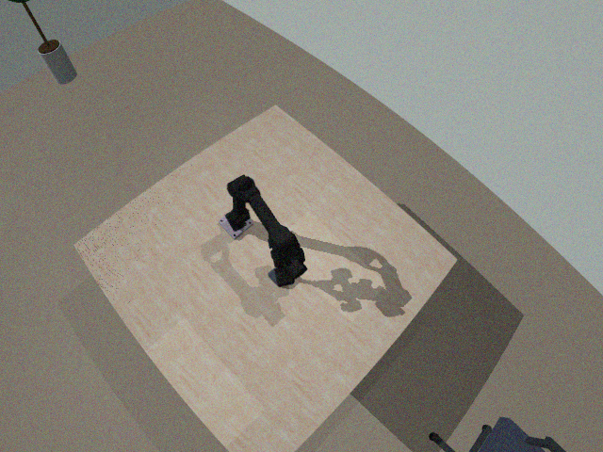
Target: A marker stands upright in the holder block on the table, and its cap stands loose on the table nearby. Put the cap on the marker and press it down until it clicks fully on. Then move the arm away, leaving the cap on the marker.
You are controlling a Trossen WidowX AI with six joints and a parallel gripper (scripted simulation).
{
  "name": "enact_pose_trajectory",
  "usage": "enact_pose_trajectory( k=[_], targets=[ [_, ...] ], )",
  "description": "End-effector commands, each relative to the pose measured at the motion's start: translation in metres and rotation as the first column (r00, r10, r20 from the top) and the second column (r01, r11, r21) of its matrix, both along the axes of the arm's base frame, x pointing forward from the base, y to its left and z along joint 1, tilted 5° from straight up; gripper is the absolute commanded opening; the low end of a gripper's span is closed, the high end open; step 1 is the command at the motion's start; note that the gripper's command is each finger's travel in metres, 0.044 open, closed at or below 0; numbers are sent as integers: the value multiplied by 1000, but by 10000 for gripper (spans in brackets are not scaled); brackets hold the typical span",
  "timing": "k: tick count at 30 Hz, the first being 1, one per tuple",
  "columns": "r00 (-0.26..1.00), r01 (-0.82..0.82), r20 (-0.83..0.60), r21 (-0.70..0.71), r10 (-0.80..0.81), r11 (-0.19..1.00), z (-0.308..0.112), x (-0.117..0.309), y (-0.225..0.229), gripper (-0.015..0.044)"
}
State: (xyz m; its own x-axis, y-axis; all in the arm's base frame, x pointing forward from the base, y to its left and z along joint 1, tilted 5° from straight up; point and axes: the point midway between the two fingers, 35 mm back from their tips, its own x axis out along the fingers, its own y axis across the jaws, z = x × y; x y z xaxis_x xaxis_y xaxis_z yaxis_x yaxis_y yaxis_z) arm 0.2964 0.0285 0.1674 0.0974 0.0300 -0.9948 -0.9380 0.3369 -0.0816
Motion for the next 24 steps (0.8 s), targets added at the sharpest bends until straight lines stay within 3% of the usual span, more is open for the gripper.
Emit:
enact_pose_trajectory(
  k=[1, 24],
  targets=[
    [1000, -3, 0, 3, 3, 1000, -7, 1, 1, 0],
    [1000, -3, -1, 3, 3, 1000, -44, 4, 2, 0]
  ],
)
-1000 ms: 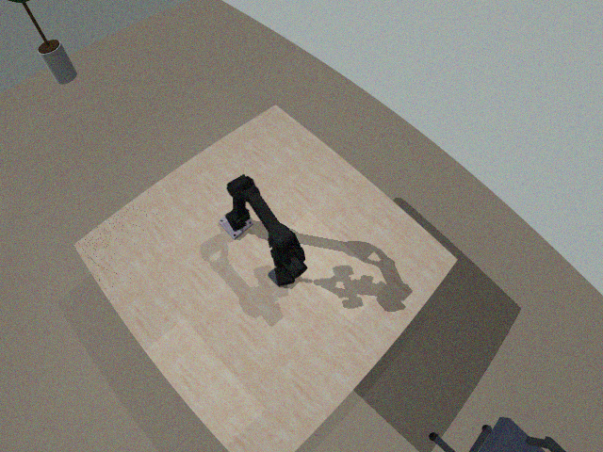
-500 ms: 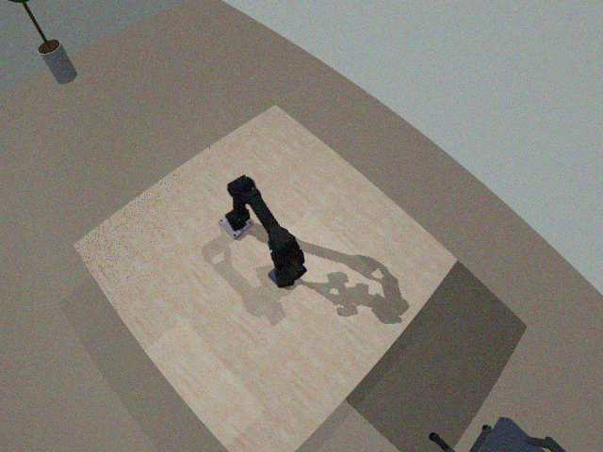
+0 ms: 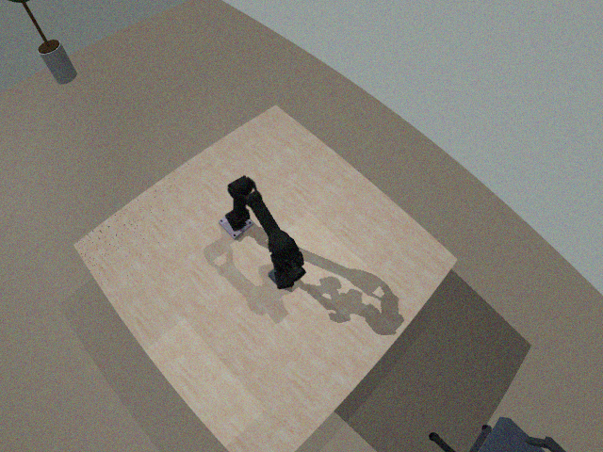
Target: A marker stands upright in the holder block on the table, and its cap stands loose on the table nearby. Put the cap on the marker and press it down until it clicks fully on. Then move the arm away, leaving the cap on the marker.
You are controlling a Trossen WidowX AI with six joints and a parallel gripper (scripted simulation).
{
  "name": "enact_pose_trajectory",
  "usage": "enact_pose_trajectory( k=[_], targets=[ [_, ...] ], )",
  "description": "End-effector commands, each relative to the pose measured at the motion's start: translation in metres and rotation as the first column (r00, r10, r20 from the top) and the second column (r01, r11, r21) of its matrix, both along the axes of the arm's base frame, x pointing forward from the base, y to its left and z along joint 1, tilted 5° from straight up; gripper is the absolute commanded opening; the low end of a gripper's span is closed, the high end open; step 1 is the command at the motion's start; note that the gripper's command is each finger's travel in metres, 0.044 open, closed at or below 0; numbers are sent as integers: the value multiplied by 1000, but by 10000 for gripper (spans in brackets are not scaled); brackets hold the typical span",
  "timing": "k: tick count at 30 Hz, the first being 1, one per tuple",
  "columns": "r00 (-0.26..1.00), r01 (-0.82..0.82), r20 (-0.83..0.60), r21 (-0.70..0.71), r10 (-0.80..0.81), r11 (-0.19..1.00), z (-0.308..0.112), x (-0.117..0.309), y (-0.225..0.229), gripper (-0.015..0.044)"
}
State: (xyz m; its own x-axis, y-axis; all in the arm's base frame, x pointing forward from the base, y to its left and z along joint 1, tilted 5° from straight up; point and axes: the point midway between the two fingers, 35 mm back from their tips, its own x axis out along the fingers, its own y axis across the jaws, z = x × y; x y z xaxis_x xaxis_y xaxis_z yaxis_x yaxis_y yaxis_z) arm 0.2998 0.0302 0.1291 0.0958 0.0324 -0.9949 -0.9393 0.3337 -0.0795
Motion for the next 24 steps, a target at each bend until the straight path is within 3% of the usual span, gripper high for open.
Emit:
enact_pose_trajectory(
  k=[1, 10, 24],
  targets=[
    [1000, 1, 1, 1, -1, 1000, -6, 0, 0, 0],
    [1000, 1, 1, 1, -1, 1000, -7, 0, 0, 0],
    [1000, -1, -1, 0, 1, 1000, -7, 0, 0, 368]
  ],
)
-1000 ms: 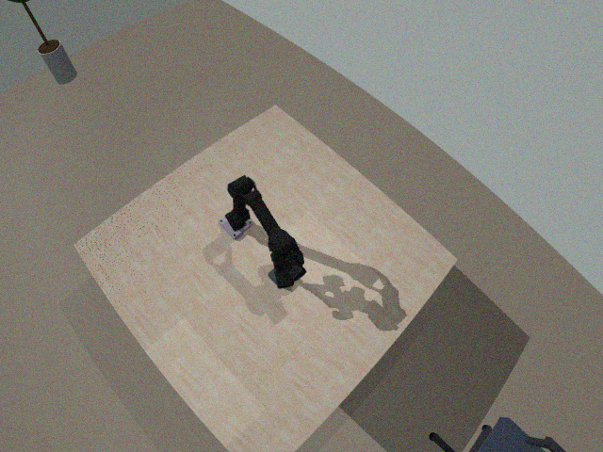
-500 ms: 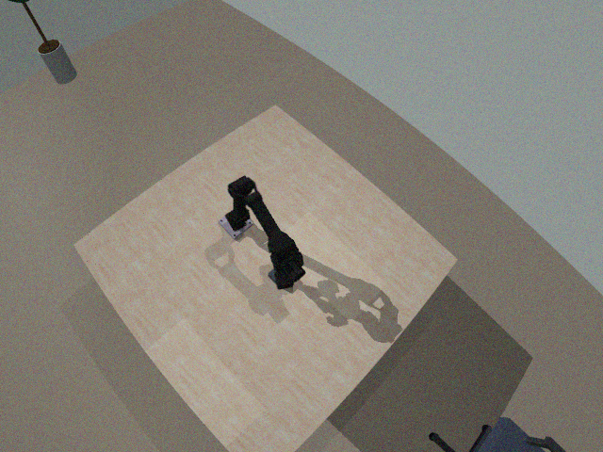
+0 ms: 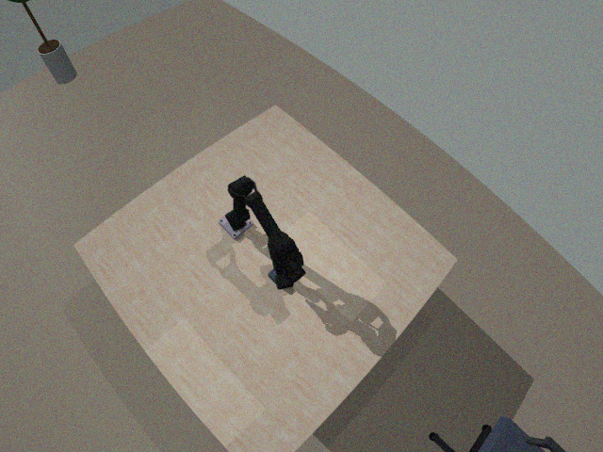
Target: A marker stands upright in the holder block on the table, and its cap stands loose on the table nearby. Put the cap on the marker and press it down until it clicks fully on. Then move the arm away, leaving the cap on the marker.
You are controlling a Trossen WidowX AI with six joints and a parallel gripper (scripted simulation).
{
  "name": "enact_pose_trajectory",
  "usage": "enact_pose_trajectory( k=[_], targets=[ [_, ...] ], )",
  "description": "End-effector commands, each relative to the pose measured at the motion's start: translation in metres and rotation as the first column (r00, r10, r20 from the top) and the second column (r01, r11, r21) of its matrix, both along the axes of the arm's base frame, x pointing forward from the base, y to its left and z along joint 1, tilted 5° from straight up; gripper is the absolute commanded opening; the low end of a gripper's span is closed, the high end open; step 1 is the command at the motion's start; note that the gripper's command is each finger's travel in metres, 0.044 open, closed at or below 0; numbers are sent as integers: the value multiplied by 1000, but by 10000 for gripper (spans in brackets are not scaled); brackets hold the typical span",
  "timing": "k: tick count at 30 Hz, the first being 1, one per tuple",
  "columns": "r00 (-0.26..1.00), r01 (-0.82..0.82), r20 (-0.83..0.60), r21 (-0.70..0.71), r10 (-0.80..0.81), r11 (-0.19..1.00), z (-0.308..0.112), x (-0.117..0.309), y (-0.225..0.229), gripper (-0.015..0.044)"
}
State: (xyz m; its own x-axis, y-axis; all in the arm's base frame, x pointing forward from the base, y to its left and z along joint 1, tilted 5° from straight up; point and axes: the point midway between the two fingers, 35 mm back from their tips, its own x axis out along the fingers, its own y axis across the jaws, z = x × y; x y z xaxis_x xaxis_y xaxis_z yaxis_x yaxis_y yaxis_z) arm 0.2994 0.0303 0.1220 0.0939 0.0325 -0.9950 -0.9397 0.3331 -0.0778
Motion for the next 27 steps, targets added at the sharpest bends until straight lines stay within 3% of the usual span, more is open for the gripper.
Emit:
enact_pose_trajectory(
  k=[1, 3, 6, 12, 16, 18, 21, 27],
  targets=[
    [1000, 0, 1, 0, 0, 1000, 0, 0, 0, 394],
    [1000, 0, 1, 0, 0, 1000, 0, 0, 0, 440],
    [1000, 0, 1, 0, 0, 1000, 8, 0, 0, 440],
    [1000, 0, 0, 0, 0, 1000, 73, -7, -2, 440],
    [1000, 0, 0, 0, 0, 1000, 75, -7, -3, 440],
    [998, 60, -2, 5, -60, 998, 74, -7, -2, 387],
    [948, 317, -14, 29, -317, 948, 72, -8, -2, 309],
    [631, 776, -59, 63, -773, 628, 66, -9, -1, 151]
  ],
)
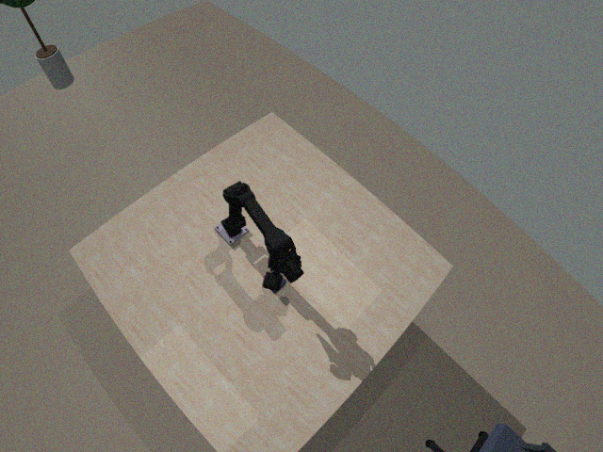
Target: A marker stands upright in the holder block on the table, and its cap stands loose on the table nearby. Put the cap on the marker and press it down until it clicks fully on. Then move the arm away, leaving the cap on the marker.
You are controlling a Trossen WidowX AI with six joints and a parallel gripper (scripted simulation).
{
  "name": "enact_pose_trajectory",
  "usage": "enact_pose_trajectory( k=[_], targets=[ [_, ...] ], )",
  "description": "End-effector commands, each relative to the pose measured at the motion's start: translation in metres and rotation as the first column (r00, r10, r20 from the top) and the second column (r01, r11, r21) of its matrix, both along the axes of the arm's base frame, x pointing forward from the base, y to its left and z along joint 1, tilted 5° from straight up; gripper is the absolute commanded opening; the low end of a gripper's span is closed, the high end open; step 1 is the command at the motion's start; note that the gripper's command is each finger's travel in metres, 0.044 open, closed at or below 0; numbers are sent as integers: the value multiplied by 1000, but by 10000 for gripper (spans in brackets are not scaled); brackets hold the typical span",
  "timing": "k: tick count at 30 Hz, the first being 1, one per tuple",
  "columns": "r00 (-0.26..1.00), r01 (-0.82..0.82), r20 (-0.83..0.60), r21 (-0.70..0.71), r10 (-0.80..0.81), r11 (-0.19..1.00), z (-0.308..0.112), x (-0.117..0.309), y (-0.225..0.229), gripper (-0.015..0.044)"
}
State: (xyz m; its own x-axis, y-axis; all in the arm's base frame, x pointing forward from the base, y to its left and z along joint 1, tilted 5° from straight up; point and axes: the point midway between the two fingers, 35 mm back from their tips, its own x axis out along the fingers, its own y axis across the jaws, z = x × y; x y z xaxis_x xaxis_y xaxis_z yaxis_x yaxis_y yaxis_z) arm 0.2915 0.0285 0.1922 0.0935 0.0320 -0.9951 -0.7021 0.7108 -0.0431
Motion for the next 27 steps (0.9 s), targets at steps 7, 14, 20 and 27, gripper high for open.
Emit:
enact_pose_trajectory(
  k=[7, 14, 20, 27],
  targets=[
    [840, 543, -31, 49, -542, 838, -5, -1, 1, 0],
    [840, 543, -31, 49, -542, 838, -5, -1, 1, 0],
    [840, 543, -31, 49, -542, 838, -8, -1, 1, 0],
    [840, 543, -31, 49, -542, 838, -18, 0, 2, 0]
  ],
)
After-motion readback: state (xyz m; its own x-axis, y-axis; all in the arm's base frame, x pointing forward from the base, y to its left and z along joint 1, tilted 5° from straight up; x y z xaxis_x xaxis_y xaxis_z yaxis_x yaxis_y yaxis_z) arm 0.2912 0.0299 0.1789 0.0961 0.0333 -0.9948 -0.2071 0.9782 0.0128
